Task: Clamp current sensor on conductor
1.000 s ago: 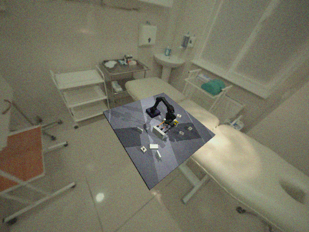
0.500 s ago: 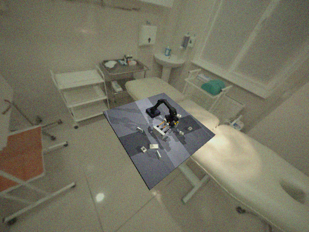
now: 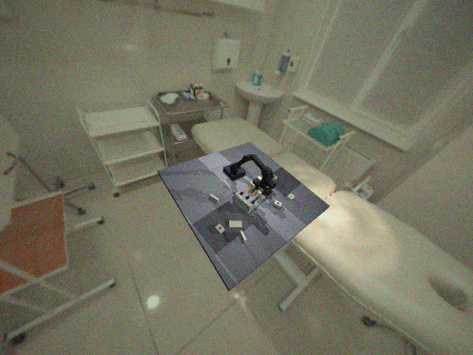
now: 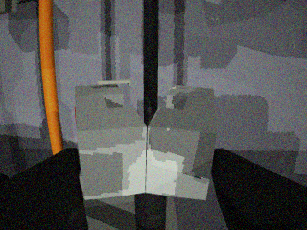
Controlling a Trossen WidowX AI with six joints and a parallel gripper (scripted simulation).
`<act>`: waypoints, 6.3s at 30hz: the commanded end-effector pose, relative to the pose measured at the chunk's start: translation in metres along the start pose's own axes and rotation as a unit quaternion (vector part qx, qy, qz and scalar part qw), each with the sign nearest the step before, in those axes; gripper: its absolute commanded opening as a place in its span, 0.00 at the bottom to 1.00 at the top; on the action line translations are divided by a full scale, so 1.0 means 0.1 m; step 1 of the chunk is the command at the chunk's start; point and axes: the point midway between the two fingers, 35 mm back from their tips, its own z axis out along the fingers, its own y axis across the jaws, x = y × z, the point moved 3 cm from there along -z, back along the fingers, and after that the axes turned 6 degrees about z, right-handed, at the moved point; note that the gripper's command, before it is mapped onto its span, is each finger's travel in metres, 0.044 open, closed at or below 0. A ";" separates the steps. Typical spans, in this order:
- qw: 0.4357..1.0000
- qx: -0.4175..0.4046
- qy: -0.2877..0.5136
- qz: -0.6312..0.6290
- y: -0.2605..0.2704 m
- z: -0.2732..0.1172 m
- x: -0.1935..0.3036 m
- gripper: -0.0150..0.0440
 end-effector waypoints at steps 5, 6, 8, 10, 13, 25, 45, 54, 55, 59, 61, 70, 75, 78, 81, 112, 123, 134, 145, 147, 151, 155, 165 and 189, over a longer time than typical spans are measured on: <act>1.000 0.009 0.003 -0.013 -0.04 0.03 0.00 0.25; 1.000 0.009 0.003 -0.013 -0.04 0.05 0.00 0.25; 1.000 0.009 0.003 -0.013 -0.04 0.08 0.00 0.25; 1.000 0.009 0.003 -0.013 -0.04 0.12 0.00 0.25; 1.000 0.009 0.003 -0.013 -0.05 0.17 0.00 0.25; 1.000 0.009 0.003 -0.013 -0.05 0.36 0.00 0.25; 1.000 0.009 0.001 -0.011 -0.05 0.46 0.00 0.25; 1.000 0.009 0.001 -0.011 -0.05 0.46 0.00 0.25; 1.000 0.009 0.001 -0.011 -0.05 0.46 0.00 0.25; 1.000 0.009 0.001 -0.011 -0.05 0.46 0.00 0.25; 1.000 0.009 0.001 -0.011 -0.05 0.46 0.00 0.25; 1.000 0.009 0.001 -0.011 -0.05 0.46 0.00 0.25; 1.000 0.009 0.001 -0.011 -0.05 0.46 0.00 0.25; 1.000 0.009 0.001 -0.011 -0.05 0.46 0.00 0.25; 1.000 0.009 0.001 -0.011 -0.05 0.46 0.00 0.30; 1.000 0.009 0.003 -0.013 -0.04 0.87 -0.03 1.00; 1.000 0.009 0.003 -0.013 -0.04 0.99 -0.03 1.00; 1.000 0.009 0.003 -0.013 -0.04 1.16 -0.03 1.00; 1.000 0.011 0.001 -0.014 -0.06 1.13 -0.04 0.91; 1.000 0.011 0.001 -0.014 -0.06 1.13 -0.04 0.89; 1.000 0.011 0.001 -0.014 -0.06 1.13 -0.04 0.84; 1.000 0.011 0.001 -0.014 -0.06 1.13 -0.04 0.80; 1.000 0.011 0.001 -0.014 -0.06 1.13 -0.04 0.52; 1.000 0.011 0.001 -0.014 -0.06 1.13 -0.04 0.25</act>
